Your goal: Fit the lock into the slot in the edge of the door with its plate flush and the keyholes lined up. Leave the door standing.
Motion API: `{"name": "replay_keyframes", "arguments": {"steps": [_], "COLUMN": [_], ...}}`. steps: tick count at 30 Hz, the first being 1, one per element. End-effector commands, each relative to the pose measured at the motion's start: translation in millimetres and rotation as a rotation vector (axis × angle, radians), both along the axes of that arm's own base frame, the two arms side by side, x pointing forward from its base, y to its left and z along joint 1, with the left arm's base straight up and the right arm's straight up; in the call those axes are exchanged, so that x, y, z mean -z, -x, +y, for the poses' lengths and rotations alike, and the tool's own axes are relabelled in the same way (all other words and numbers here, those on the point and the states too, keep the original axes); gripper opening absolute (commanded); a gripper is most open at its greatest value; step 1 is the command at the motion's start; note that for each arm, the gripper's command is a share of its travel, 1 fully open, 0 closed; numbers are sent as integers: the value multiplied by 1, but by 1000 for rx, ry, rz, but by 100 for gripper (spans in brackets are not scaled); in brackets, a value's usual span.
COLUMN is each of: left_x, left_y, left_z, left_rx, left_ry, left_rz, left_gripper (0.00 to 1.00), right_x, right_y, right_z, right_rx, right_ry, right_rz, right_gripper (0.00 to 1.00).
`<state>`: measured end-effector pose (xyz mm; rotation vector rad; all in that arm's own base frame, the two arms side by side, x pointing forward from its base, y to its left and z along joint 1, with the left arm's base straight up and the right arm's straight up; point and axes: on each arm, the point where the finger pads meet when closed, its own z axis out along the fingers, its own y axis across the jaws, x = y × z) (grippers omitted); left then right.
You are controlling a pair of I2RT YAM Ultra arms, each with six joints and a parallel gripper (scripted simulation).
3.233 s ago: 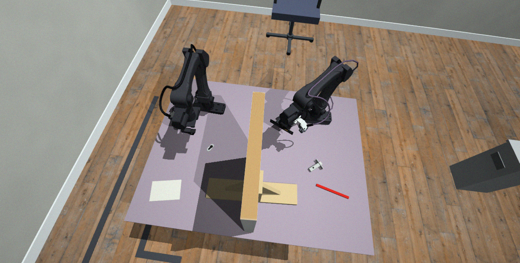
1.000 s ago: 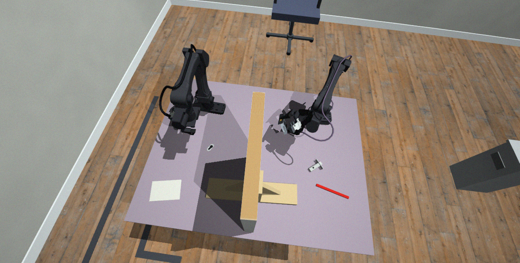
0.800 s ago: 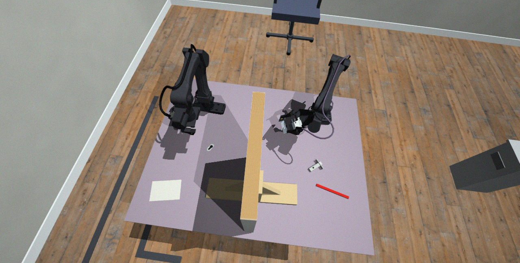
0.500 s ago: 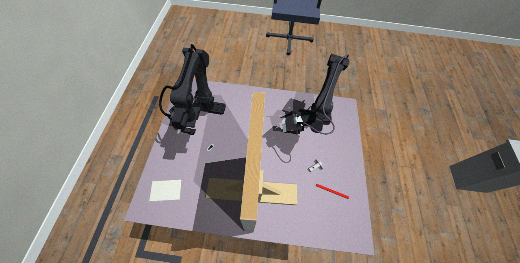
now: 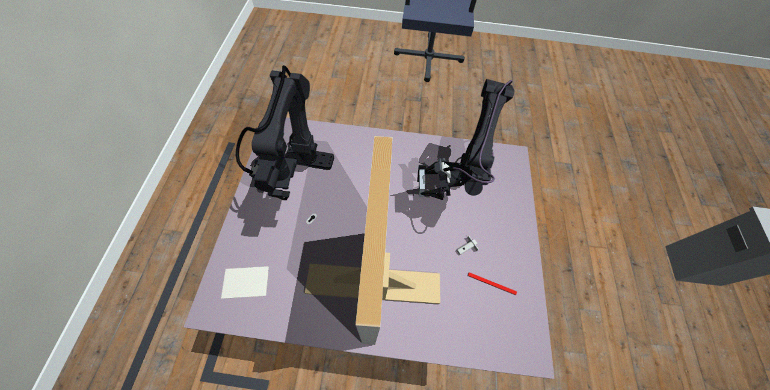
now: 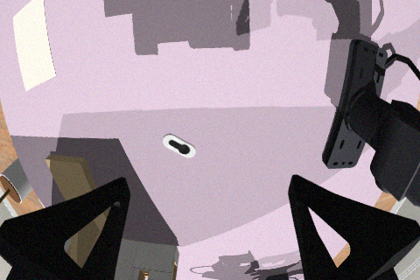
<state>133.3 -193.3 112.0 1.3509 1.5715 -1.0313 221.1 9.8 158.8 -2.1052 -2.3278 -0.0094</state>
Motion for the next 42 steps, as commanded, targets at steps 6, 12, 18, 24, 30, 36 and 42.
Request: {"name": "replay_keyframes", "arguments": {"steps": [6,12,18,24,30,36,42], "left_x": [-21,-21,-21,-21,-21,-26,-30], "left_y": [3,3,3,3,3,-1,-46], "left_z": [-5,-5,-5,-5,-5,-9,-40], "left_rx": [83,80,80,80,80,92,69], "left_ry": [96,97,97,97,97,94,39], "left_rz": [-107,-100,-100,-100,-100,-96,-115], "left_gripper": [76,76,76,76,76,76,76], "right_x": [-3,-3,-3,-3,-3,-3,-3], "right_y": [1,1,1,1,1,1,1], "right_z": [0,0,0,0,0,0,0], "right_rx": [0,0,0,0,0,0,0], "right_ry": [6,6,6,6,6,6,6], "right_rz": [-4,-4,-4,-4,-4,-4,-4], "right_gripper": [100,100,100,100,100,100,100]}}
